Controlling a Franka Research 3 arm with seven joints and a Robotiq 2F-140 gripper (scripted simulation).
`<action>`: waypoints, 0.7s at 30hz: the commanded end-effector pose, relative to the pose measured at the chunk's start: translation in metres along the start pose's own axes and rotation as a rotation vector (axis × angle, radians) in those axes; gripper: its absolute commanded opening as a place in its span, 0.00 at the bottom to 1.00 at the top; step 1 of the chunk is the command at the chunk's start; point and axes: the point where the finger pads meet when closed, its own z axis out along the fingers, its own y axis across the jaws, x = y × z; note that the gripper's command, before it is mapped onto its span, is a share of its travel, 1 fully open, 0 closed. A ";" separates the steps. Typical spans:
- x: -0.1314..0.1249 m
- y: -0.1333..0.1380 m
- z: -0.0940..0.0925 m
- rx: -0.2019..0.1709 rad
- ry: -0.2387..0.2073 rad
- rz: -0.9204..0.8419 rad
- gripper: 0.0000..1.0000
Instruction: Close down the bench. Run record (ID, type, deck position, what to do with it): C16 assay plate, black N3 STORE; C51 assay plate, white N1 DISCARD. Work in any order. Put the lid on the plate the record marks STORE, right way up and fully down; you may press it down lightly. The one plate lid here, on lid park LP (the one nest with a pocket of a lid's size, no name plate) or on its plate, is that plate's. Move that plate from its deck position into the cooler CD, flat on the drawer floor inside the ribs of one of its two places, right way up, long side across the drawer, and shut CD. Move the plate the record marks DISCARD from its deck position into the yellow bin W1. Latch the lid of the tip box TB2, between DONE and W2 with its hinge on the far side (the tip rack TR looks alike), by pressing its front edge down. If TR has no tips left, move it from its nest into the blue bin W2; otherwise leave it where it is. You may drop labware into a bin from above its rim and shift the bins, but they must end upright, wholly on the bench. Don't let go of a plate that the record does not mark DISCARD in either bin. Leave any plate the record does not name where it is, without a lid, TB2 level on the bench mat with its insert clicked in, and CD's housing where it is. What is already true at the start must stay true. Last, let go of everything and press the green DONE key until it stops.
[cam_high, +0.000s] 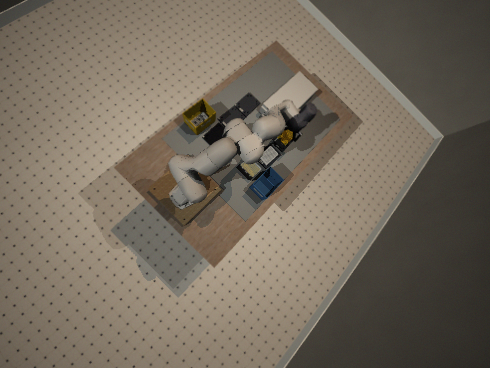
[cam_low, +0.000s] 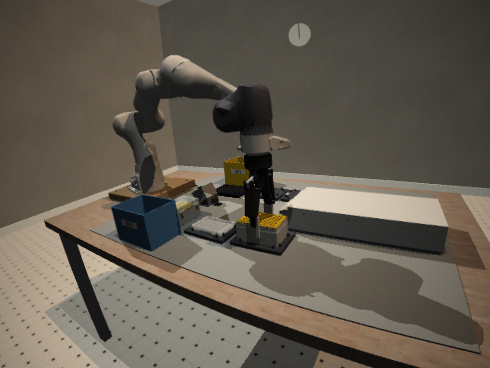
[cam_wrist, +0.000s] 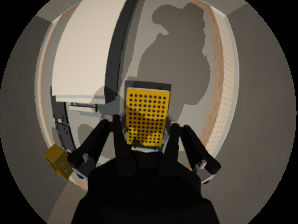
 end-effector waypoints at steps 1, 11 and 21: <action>0.000 -0.001 0.001 0.000 -0.001 -0.003 0.00; 0.000 -0.001 0.000 0.000 -0.001 -0.003 0.00; 0.000 -0.001 -0.003 0.000 -0.001 -0.003 0.00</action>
